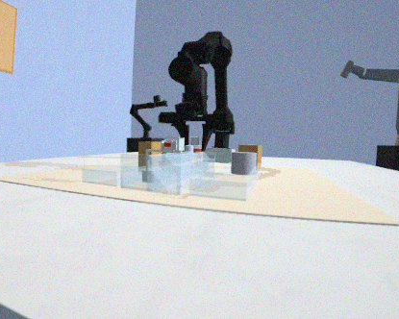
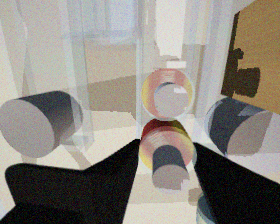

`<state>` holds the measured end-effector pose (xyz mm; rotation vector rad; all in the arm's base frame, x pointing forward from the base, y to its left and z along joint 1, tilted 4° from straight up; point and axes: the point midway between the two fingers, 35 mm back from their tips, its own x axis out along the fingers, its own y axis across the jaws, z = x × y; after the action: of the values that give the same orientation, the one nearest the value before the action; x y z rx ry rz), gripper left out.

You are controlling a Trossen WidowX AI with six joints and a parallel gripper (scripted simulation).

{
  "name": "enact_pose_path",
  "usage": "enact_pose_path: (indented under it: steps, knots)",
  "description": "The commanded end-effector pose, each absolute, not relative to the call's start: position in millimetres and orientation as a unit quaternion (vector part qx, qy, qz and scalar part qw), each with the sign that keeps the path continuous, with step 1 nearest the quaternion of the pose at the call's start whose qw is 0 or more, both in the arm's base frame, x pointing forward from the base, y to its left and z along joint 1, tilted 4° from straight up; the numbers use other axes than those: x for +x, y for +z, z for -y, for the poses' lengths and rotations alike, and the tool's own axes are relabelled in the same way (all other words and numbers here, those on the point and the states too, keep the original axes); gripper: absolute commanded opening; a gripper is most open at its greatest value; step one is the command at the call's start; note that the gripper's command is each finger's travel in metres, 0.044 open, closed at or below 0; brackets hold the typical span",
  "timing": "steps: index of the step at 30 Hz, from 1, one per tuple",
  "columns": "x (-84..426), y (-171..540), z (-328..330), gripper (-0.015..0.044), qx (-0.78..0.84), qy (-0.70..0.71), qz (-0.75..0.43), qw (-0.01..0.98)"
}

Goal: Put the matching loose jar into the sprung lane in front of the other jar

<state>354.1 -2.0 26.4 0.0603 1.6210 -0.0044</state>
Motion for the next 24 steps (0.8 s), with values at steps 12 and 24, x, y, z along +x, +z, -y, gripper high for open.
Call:
enact_pose_path:
  steps: [12,24]
  knots:
    - [362.3,23.3,1.6,0.0000,0.027,-0.001,-0.713,0.700]
    - [361.8,18.9,1.5,0.0000,0.027,-0.001,-0.713,0.700]
